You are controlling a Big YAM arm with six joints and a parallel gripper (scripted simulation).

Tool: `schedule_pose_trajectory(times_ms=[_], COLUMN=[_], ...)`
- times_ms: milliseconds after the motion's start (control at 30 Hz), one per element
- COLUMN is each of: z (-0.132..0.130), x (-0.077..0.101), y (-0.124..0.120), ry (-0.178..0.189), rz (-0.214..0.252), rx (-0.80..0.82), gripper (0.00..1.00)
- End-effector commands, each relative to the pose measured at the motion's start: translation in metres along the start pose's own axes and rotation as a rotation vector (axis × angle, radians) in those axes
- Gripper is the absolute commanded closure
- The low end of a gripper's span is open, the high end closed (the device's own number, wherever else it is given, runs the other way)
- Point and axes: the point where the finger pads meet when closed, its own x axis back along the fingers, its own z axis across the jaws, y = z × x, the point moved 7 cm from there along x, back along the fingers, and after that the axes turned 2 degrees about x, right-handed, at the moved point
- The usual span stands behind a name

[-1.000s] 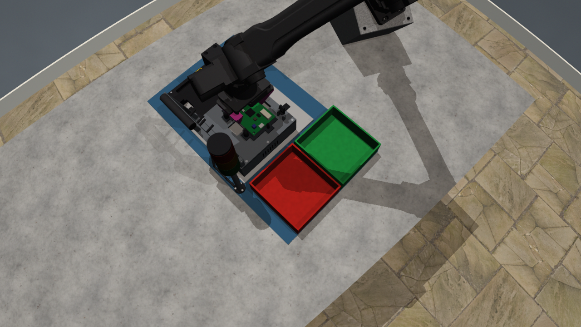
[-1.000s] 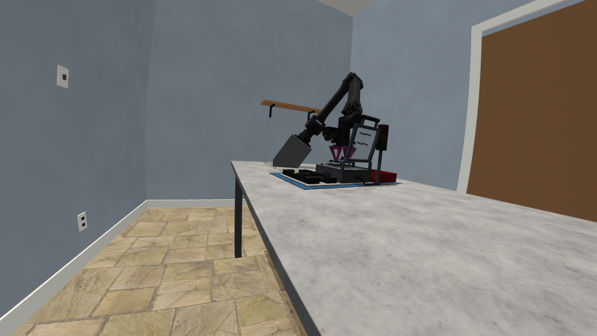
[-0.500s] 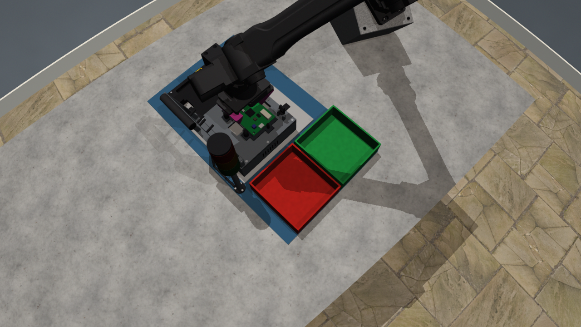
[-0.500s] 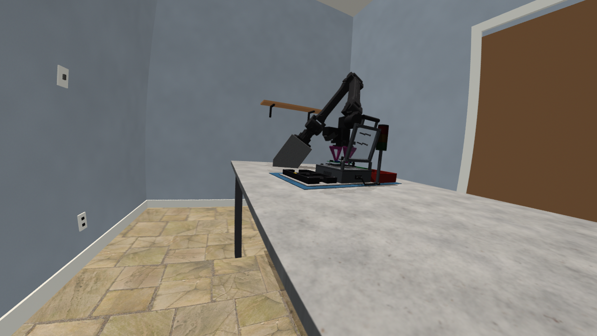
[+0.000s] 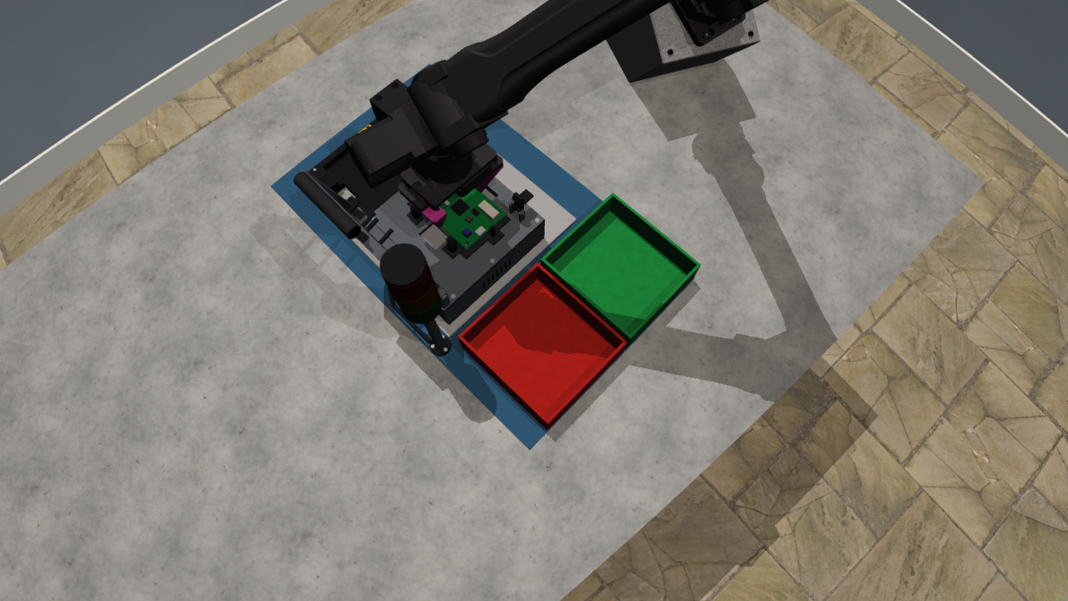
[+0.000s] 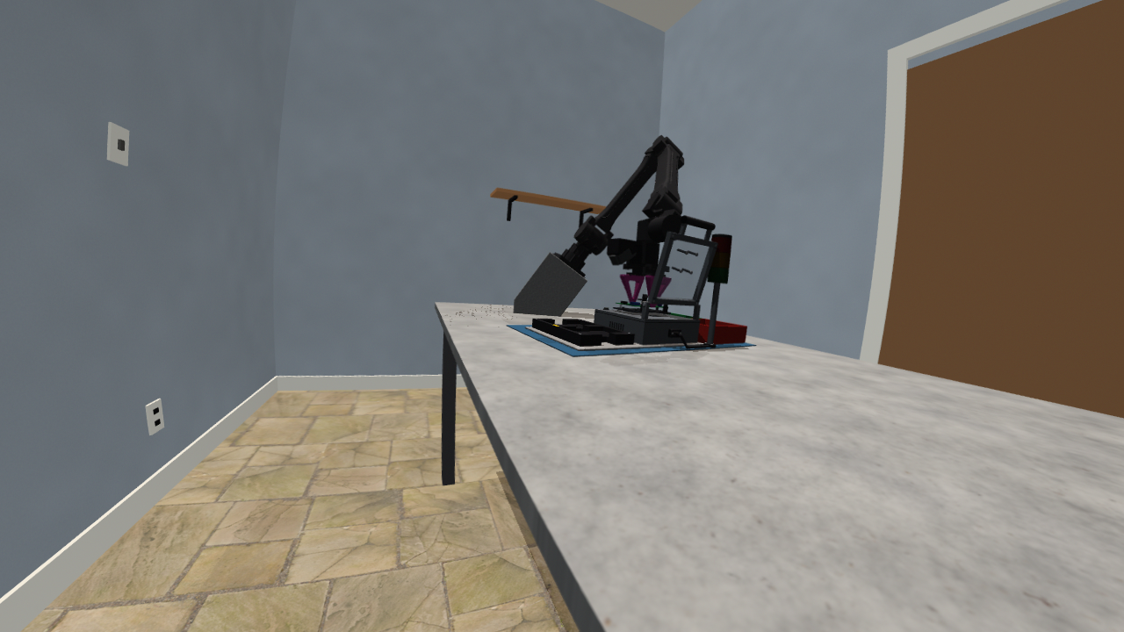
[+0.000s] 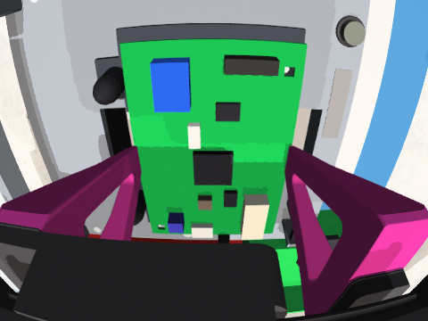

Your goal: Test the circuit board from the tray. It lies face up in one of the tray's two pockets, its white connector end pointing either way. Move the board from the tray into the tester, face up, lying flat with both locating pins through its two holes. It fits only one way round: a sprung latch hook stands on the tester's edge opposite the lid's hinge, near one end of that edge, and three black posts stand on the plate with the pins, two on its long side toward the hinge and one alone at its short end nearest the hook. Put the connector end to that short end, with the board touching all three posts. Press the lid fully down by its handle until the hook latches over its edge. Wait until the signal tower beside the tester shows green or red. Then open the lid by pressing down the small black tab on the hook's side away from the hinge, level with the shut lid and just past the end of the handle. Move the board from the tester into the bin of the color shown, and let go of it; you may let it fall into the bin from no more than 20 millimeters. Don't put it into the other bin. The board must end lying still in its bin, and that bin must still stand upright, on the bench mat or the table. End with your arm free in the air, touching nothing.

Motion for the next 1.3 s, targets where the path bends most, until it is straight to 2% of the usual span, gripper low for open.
schedule_pose_trajectory(times_ms=[0, 1267], z=[0.0084, 0.0117], x=[0.0008, 0.0014], y=[-0.0001, -0.0001], ry=[0.014, 0.016], rz=[-0.008, -0.008], rx=[0.004, 0.006], gripper=[0.28, 0.28])
